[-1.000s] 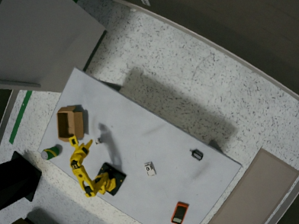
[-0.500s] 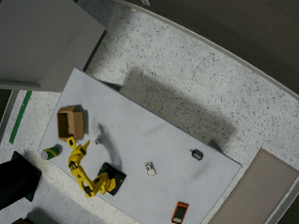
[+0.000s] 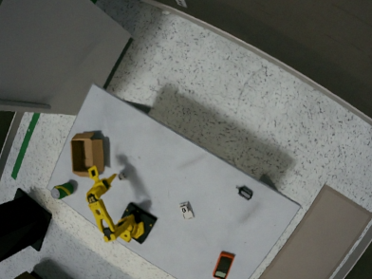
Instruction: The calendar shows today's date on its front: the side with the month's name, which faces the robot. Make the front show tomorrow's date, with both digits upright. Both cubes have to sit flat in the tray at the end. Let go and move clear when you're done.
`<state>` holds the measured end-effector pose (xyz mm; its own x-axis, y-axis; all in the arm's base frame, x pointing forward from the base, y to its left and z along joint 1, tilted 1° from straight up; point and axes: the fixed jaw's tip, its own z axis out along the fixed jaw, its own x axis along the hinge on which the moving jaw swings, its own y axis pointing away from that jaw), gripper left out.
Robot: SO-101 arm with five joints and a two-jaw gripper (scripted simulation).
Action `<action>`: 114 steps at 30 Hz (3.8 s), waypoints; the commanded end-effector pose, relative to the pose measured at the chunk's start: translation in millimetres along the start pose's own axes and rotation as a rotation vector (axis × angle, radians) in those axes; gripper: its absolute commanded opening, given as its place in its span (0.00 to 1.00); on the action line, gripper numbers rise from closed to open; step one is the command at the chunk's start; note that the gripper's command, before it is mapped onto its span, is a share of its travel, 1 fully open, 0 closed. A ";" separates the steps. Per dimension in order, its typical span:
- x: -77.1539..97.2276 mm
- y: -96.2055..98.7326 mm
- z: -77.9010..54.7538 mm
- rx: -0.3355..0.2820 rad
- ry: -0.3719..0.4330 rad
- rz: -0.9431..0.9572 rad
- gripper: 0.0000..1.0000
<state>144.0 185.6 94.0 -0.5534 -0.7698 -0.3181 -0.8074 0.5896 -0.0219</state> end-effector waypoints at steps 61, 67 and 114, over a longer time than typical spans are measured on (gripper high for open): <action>48.6 7.6 81.5 -0.024 0.338 -0.006 0.35; 51.4 7.9 88.3 -0.024 0.338 -0.006 0.35; 54.8 1.3 96.0 -0.024 0.338 -0.006 0.26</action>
<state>134.2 173.5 -8.0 -0.5833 -0.8120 -0.0199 -0.8122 0.5834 -0.0025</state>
